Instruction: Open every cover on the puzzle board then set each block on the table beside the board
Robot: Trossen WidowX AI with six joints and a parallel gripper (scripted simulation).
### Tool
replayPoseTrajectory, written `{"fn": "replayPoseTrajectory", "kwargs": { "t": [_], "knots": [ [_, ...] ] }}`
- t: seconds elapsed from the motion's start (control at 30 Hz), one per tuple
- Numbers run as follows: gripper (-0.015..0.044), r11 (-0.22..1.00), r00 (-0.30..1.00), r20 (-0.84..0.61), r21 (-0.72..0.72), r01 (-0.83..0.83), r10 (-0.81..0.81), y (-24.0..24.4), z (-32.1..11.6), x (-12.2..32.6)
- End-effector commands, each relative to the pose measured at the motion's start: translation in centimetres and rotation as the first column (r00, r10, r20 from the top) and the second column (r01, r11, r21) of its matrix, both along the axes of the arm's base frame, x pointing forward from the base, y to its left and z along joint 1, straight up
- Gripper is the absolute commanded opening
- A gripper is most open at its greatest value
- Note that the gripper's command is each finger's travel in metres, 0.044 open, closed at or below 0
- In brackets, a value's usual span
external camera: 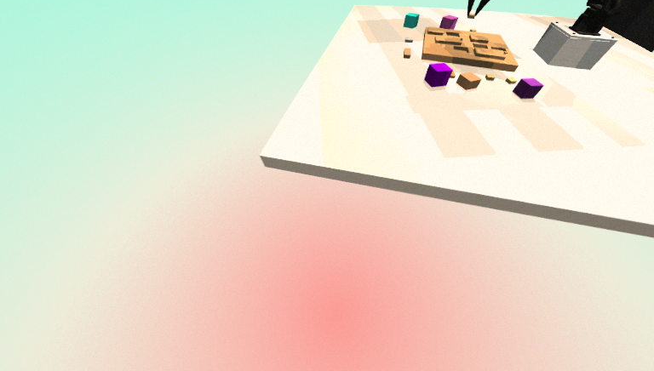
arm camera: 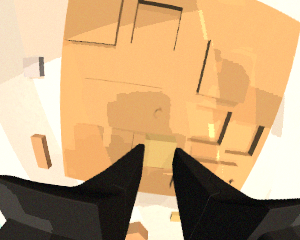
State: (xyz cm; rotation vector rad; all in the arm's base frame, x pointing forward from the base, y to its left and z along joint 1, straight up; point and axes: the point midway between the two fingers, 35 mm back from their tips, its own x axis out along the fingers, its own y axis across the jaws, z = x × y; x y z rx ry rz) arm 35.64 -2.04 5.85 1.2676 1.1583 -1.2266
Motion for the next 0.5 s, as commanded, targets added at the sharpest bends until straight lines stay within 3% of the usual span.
{"fn": "replayPoseTrajectory", "kwargs": {
  "t": [0.0,0.47],
  "knots": [
    [0.0080,1.000,1.000,-0.003,0.000,-0.005,0.005,-1.3,-0.1,-0.5],
    [0.0080,1.000,1.000,-0.005,-0.004,-0.005,0.005,-6.6,-0.1,-2.3]
  ]
}}
